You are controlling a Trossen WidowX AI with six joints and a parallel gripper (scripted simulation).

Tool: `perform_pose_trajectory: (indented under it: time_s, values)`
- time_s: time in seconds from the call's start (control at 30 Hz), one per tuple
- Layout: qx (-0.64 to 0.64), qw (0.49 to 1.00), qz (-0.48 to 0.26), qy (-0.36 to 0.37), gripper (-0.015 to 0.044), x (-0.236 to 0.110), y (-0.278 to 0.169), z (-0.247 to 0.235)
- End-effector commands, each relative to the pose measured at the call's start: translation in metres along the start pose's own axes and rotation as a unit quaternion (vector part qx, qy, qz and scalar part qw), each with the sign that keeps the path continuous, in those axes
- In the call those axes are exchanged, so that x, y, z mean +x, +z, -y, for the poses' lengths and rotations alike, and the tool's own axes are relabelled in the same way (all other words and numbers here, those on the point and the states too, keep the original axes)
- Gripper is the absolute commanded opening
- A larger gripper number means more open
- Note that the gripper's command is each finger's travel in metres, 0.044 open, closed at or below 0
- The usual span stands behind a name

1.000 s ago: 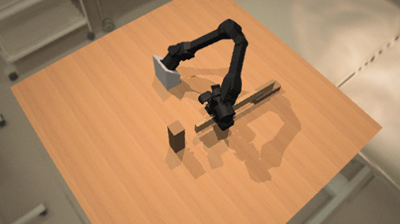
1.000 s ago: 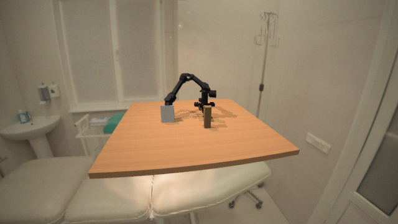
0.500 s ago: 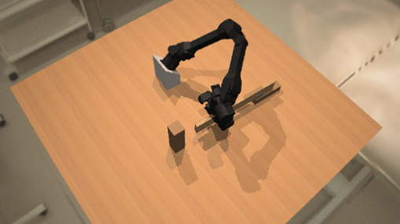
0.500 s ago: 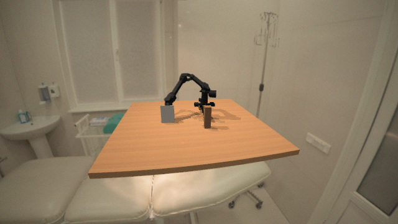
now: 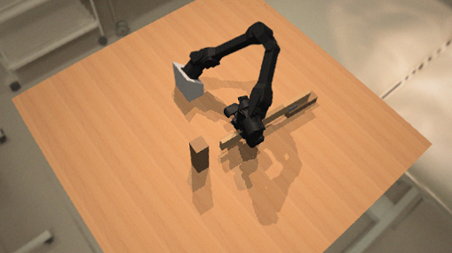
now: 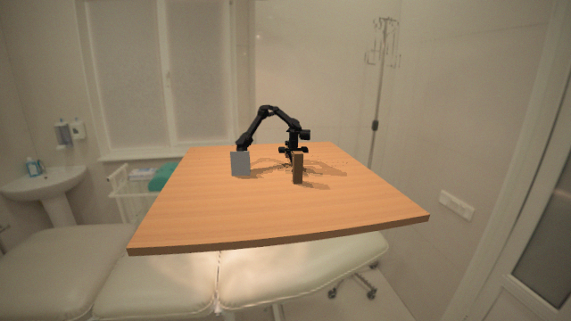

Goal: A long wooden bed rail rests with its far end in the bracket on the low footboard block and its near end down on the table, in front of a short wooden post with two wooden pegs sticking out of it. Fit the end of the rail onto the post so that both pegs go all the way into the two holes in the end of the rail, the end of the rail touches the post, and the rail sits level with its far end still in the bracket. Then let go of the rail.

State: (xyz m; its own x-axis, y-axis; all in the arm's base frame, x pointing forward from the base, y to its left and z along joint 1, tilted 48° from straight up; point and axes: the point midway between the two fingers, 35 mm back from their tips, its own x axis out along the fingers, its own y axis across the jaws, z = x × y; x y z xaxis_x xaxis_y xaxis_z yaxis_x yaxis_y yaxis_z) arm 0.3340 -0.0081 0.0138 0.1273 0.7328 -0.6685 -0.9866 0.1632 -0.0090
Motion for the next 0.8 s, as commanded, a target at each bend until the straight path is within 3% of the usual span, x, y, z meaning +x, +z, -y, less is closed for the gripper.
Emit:
perform_pose_trajectory:
  time_s: [0.0, 0.77]
  values:
    - [-0.001, 1.0, -0.001, -0.003, 0.0, -0.0019, -0.0034, 0.0003]
    - [-0.001, 1.0, -0.001, -0.003, 0.0, -0.0043, -0.0104, 0.0006]
